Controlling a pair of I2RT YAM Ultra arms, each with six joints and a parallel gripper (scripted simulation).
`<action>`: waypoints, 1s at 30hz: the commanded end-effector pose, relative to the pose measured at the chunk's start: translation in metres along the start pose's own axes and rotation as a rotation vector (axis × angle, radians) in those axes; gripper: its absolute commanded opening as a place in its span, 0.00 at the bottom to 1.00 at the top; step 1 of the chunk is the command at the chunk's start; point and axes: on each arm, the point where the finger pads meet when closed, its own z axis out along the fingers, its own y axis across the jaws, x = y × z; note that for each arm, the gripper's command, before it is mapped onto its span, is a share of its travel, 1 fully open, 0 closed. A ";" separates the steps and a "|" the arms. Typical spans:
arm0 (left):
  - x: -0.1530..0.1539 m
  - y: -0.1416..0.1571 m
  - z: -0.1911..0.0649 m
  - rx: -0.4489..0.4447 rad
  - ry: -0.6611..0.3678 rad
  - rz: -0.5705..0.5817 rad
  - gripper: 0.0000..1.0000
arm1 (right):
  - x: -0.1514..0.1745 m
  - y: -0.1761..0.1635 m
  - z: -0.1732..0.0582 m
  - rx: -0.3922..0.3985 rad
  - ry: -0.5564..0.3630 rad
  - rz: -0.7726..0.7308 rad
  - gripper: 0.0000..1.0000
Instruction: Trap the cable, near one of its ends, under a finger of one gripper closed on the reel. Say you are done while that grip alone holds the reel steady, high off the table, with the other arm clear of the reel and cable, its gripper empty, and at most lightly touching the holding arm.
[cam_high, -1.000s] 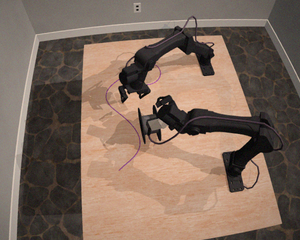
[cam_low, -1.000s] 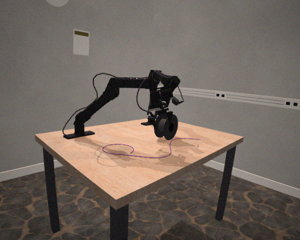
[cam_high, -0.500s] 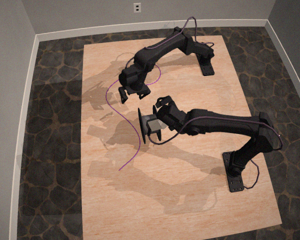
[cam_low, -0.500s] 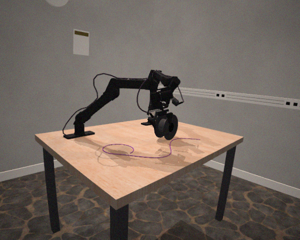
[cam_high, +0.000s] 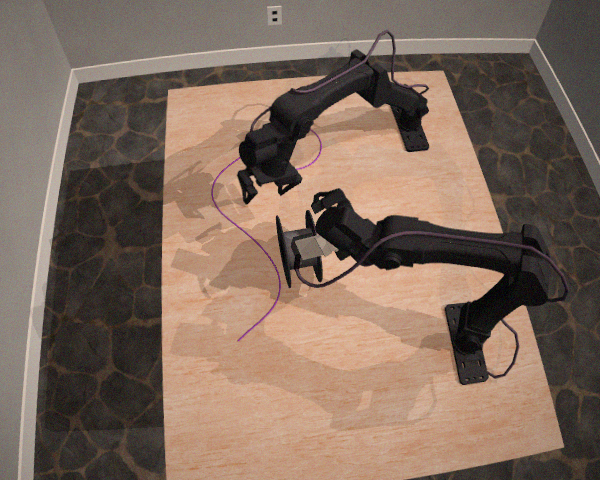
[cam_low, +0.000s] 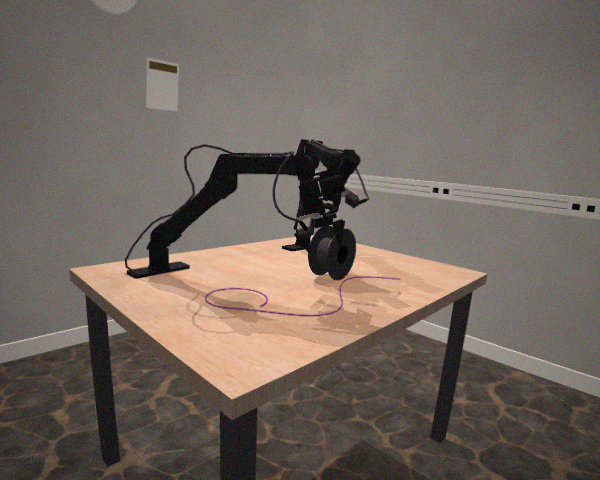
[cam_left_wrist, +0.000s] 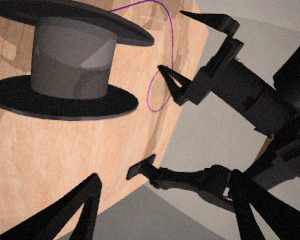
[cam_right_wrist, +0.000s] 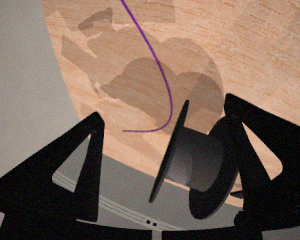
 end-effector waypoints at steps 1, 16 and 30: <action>0.004 -0.017 -0.015 0.023 -0.030 0.068 1.00 | 0.000 0.006 -0.024 -0.047 0.011 -0.045 1.00; 0.006 -0.057 -0.057 0.058 -0.159 0.294 1.00 | 0.001 0.019 -0.112 -0.221 0.022 -0.274 1.00; 0.020 -0.106 -0.128 0.081 -0.364 0.604 1.00 | -0.005 0.010 -0.238 -0.470 -0.043 -0.601 1.00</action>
